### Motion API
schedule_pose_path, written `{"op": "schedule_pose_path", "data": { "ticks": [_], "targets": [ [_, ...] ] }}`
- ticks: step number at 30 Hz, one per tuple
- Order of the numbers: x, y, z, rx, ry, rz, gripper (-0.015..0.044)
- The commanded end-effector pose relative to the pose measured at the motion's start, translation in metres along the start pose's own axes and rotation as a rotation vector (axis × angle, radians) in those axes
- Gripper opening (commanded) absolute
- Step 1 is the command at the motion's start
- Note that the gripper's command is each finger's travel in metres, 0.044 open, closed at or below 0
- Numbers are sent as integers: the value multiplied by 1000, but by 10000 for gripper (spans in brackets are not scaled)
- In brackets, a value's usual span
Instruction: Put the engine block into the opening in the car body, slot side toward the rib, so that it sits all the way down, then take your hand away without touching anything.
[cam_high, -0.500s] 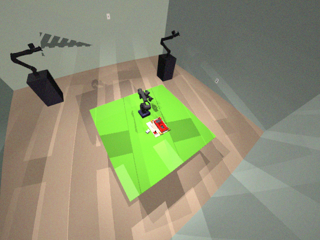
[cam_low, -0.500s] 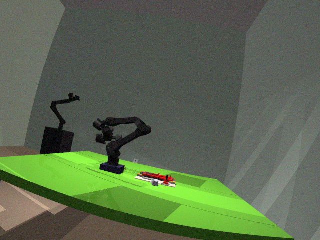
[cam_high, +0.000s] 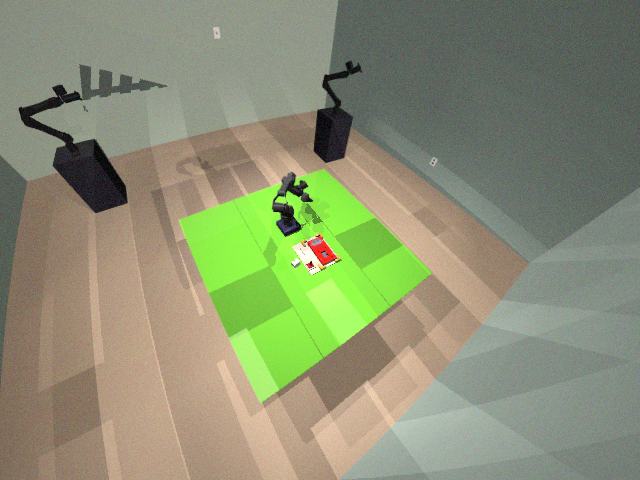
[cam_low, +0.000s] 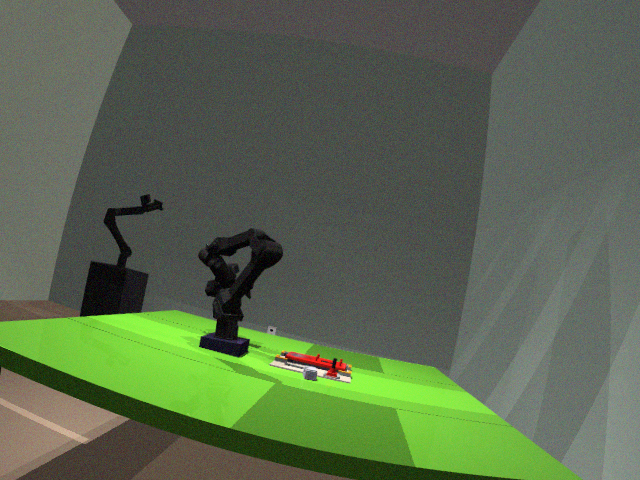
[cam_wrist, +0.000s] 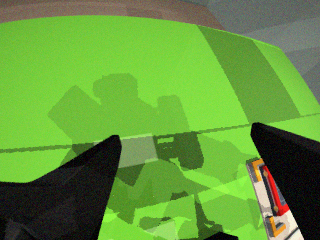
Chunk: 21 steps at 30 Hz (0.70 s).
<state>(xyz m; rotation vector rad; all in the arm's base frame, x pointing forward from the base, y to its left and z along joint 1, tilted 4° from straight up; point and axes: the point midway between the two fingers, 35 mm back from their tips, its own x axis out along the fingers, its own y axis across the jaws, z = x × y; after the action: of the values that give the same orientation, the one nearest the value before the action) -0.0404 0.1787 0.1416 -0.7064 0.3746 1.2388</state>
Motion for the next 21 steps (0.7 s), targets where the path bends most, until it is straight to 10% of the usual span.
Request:
{"op": "schedule_pose_path", "data": {
  "ticks": [1, 21],
  "targets": [
    [9, -14, 5, 9, 77, -71, 440],
    [62, -138, -6, 210, 634, -357, 440]
  ]
}}
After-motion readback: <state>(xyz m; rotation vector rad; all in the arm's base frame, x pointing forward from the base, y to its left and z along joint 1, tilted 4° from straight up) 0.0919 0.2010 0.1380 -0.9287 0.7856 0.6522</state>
